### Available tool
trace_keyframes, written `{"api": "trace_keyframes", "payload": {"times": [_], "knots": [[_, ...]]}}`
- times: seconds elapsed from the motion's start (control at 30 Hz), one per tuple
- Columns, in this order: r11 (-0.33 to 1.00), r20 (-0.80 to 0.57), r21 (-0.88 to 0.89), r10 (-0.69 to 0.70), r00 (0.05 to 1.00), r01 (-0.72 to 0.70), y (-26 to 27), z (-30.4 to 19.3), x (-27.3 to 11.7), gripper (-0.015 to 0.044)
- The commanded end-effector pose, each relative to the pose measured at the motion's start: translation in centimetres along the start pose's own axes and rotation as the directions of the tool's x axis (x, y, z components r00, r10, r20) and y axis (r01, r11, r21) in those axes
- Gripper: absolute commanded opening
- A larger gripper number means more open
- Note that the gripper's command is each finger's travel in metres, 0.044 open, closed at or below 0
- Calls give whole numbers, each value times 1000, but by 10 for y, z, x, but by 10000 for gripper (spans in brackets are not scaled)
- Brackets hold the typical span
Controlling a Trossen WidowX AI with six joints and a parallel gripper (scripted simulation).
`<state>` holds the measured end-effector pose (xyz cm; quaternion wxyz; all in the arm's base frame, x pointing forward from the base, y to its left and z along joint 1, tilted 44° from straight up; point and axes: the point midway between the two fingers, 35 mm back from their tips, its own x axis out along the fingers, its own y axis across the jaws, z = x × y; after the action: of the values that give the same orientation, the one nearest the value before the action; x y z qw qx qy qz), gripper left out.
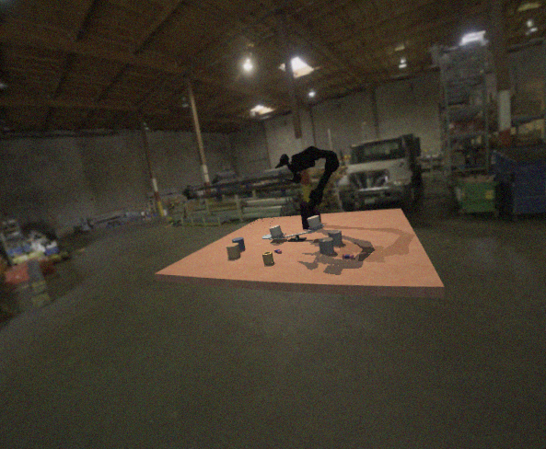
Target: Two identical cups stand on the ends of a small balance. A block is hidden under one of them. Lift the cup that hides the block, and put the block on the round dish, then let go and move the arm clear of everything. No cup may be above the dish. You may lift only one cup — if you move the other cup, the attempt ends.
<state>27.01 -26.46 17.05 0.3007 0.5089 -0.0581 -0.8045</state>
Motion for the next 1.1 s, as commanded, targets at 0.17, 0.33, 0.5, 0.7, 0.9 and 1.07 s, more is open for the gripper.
{"api": "trace_keyframes", "payload": {"times": [0.17, 0.33, 0.5, 0.7, 0.9, 1.07], "knots": [[956, -100, -269, -144, 984, 113, -26, 4, 22, 440], [905, -159, -404, -216, 963, 136, -41, 6, 32, 440], [840, -222, -527, -282, 933, 129, -55, 7, 40, 440], [754, -300, -652, -351, 887, 78, -72, 8, 48, 440], [667, -380, -745, -411, 829, -11, -90, 8, 53, 440], [597, -447, -794, -451, 773, -111, -105, 7, 55, 440]]}}
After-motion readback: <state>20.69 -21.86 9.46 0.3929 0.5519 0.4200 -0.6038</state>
